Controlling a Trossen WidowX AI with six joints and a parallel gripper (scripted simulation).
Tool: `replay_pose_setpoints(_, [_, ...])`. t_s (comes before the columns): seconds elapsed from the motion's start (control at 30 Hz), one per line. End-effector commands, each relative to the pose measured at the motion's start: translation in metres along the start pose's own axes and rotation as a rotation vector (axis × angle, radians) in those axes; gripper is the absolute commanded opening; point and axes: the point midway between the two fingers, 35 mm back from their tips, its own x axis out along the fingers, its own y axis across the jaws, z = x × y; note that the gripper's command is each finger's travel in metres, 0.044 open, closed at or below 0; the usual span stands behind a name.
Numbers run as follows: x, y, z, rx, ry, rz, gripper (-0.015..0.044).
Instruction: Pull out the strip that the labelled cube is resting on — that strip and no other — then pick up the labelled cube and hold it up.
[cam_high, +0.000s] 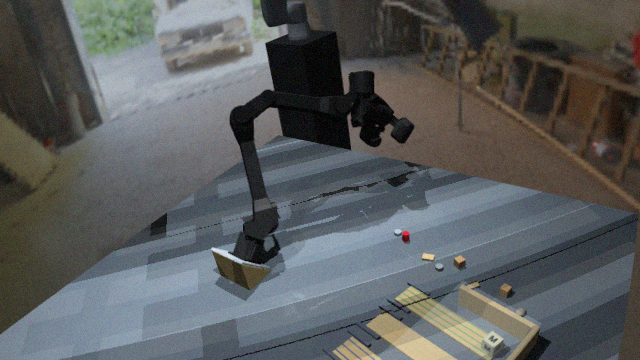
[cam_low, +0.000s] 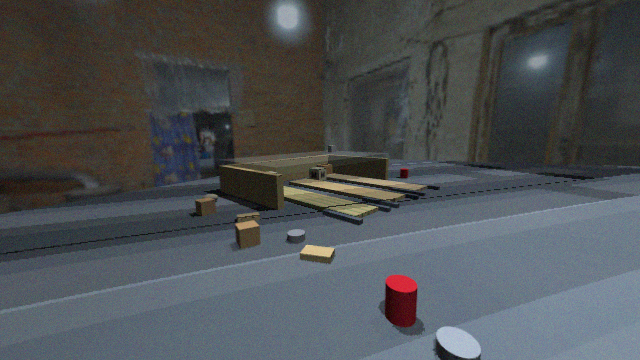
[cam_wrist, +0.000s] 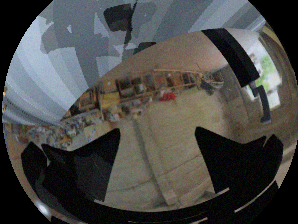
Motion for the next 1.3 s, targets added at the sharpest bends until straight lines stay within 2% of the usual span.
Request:
replay_pose_setpoints(0.0, [0.0,0.002,0.0,0.001,0.0,0.006,0.04])
replay_pose_setpoints(0.1, [-0.008,0.029,-0.002,0.027,0.004,0.086,0.04])
replay_pose_setpoints(0.3, [-0.017,0.086,0.006,0.282,0.003,0.222,0.04])
replay_pose_setpoints(0.6, [-0.084,0.219,0.025,0.989,0.184,0.536,0.04])
replay_pose_setpoints(0.8, [-0.148,0.281,0.038,1.433,0.42,0.658,0.04])
replay_pose_setpoints(0.97, [-0.209,0.317,0.052,1.793,0.676,0.692,0.04])
replay_pose_setpoints(1.13, [-0.275,0.34,0.069,2.15,0.99,0.641,0.04])
replay_pose_setpoints(1.27, [-0.326,0.348,0.086,2.42,1.27,0.517,0.04])
